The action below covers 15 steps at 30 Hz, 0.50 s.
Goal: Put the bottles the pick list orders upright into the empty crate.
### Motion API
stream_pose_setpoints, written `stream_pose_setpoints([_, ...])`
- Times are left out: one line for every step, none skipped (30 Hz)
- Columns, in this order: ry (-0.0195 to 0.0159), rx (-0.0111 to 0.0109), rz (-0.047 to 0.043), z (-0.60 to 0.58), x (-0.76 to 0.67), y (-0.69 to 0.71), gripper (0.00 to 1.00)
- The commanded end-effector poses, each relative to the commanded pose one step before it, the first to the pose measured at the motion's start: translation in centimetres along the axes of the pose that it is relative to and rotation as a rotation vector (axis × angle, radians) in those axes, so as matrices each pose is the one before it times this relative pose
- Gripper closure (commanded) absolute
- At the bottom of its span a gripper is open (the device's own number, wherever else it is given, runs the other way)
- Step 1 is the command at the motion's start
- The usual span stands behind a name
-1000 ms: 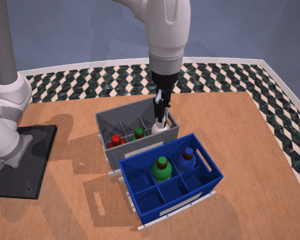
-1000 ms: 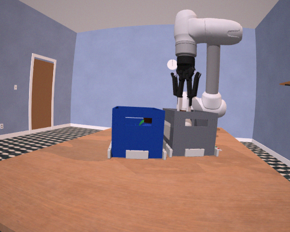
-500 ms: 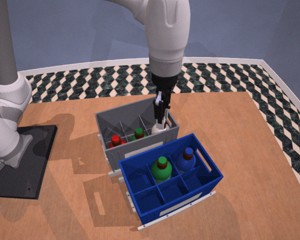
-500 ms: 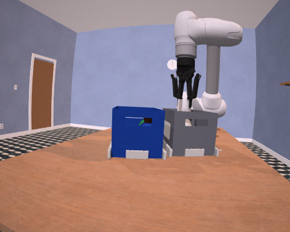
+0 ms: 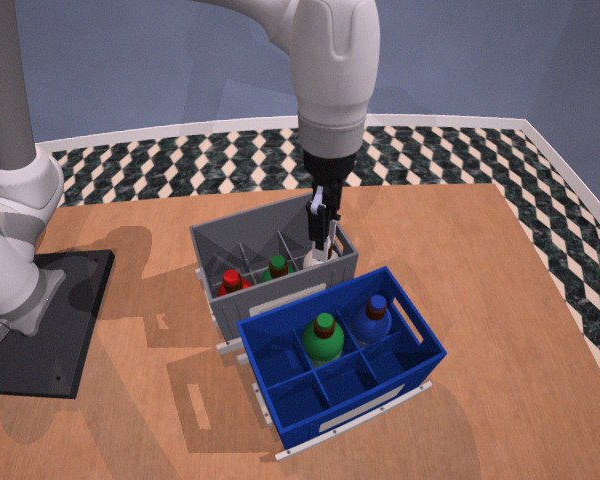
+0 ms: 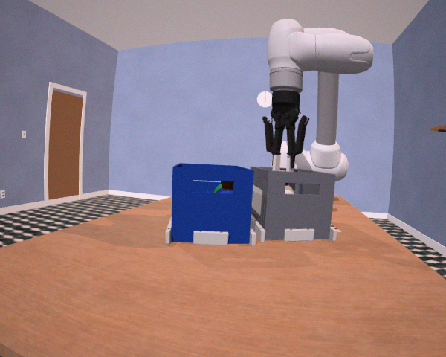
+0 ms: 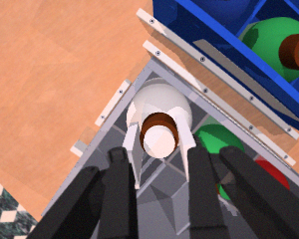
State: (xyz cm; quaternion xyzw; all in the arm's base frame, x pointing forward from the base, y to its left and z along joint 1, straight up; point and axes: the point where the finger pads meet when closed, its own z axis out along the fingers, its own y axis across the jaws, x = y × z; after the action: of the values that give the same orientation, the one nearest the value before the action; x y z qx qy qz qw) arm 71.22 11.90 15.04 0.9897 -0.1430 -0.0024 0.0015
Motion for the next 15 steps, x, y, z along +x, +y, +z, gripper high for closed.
stream_pose_setpoints([0.00006,0.00022,-0.00002,0.161,-0.002,-0.001,1.00])
stream_pose_setpoints([0.00000,0.00000,0.00000,0.050,0.000,0.000,1.00])
stream_pose_setpoints([0.00000,0.00000,0.00000,0.050,0.000,0.000,1.00])
stream_pose_setpoints([0.00000,0.00000,0.00000,0.000,0.000,0.000,1.00])
stream_pose_setpoints([0.00000,0.00000,0.00000,0.000,0.000,0.000,1.00])
stream_pose_setpoints([0.00000,0.00000,0.00000,0.050,0.000,0.000,1.00])
stream_pose_setpoints([0.00000,0.00000,0.00000,0.050,0.000,0.000,1.00])
stream_pose_setpoints([0.00000,0.00000,0.00000,0.050,0.000,0.000,1.00])
stream_pose_setpoints([0.00000,0.00000,0.00000,0.050,0.000,0.000,1.00])
stream_pose_setpoints([0.00000,0.00000,0.00000,0.050,0.000,0.000,1.00])
stream_pose_setpoints([0.00000,0.00000,0.00000,0.050,0.000,0.000,1.00])
stream_pose_setpoints([0.00000,0.00000,0.00000,0.050,0.000,0.000,1.00])
stream_pose_setpoints([0.00000,0.00000,0.00000,0.050,0.000,0.000,1.00])
stream_pose_setpoints([0.00000,0.00000,0.00000,0.050,0.000,0.000,1.00])
stream_pose_setpoints([0.00000,0.00000,0.00000,0.050,0.000,0.000,1.00])
